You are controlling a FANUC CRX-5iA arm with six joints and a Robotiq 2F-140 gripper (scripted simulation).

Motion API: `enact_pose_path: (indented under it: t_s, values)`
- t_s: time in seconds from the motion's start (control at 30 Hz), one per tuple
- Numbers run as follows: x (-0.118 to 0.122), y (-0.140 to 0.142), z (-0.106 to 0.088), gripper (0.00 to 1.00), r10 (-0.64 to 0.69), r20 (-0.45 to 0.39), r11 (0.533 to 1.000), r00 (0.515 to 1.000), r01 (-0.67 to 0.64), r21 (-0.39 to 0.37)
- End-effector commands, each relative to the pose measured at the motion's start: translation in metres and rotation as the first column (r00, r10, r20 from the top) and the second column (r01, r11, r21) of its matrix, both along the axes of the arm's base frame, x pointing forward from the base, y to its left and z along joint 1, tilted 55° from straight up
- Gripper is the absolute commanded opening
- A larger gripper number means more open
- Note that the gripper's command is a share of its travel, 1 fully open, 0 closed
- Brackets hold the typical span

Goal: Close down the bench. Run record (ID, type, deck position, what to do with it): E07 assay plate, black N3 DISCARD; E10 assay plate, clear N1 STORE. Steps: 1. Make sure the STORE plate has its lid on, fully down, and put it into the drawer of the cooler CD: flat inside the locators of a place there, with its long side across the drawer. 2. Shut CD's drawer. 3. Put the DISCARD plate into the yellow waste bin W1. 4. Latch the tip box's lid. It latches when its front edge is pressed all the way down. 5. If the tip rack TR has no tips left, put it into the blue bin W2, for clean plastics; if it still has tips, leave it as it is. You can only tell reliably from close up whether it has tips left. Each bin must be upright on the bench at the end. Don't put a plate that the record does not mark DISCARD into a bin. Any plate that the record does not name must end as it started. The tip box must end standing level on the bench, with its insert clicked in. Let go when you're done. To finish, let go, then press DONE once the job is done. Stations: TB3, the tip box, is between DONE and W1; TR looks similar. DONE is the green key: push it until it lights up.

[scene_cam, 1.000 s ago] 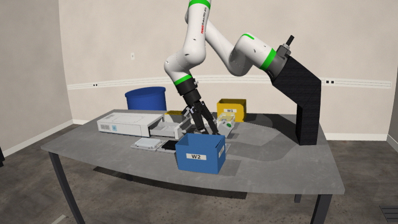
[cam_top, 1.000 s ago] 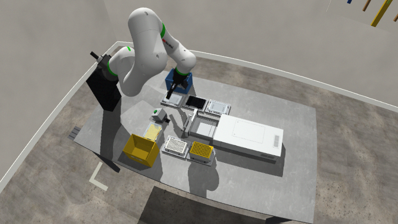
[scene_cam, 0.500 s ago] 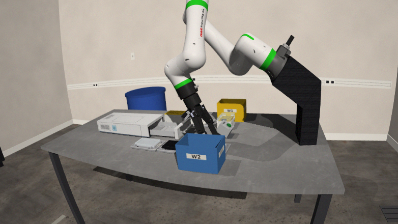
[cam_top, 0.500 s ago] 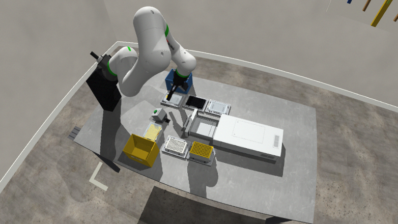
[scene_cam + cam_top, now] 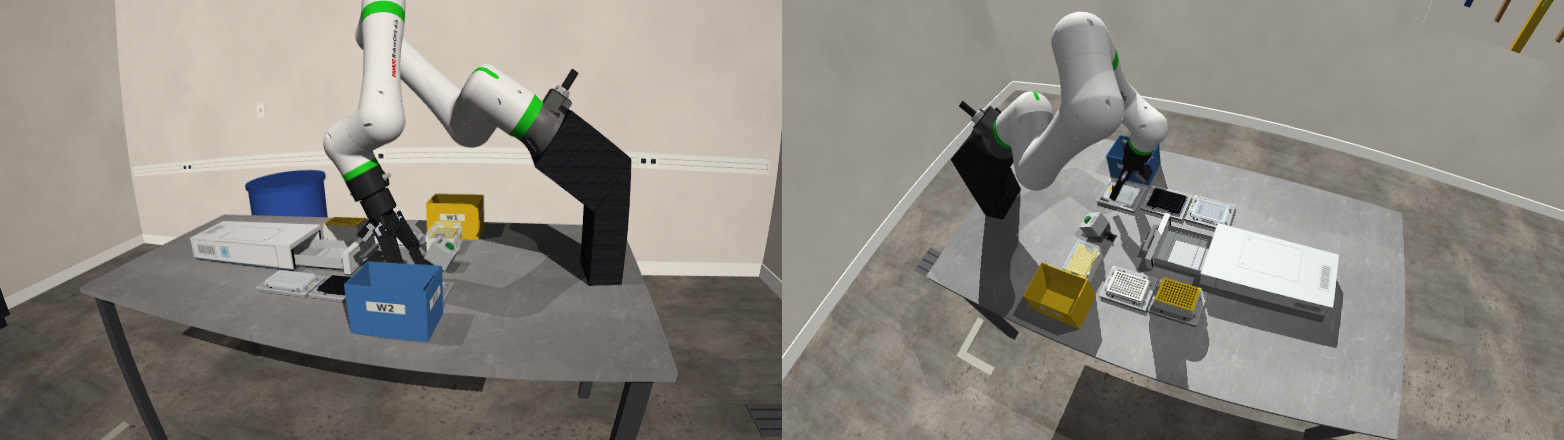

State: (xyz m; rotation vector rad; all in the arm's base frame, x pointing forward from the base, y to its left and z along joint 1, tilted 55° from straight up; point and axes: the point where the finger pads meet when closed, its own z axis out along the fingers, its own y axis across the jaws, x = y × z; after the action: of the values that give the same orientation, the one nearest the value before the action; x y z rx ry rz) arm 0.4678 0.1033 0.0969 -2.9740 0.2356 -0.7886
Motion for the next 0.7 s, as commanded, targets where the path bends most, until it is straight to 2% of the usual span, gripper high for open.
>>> enact_pose_path:
  t_s: [0.0, 0.67]
  values:
    - [0.001, 0.000, 0.000, 0.70, 0.000, 0.001, 1.000, 1.000, 0.000, 0.000]
    - [0.017, -0.001, -0.011, 0.70, 0.000, 0.001, 1.000, 1.000, 0.000, 0.000]
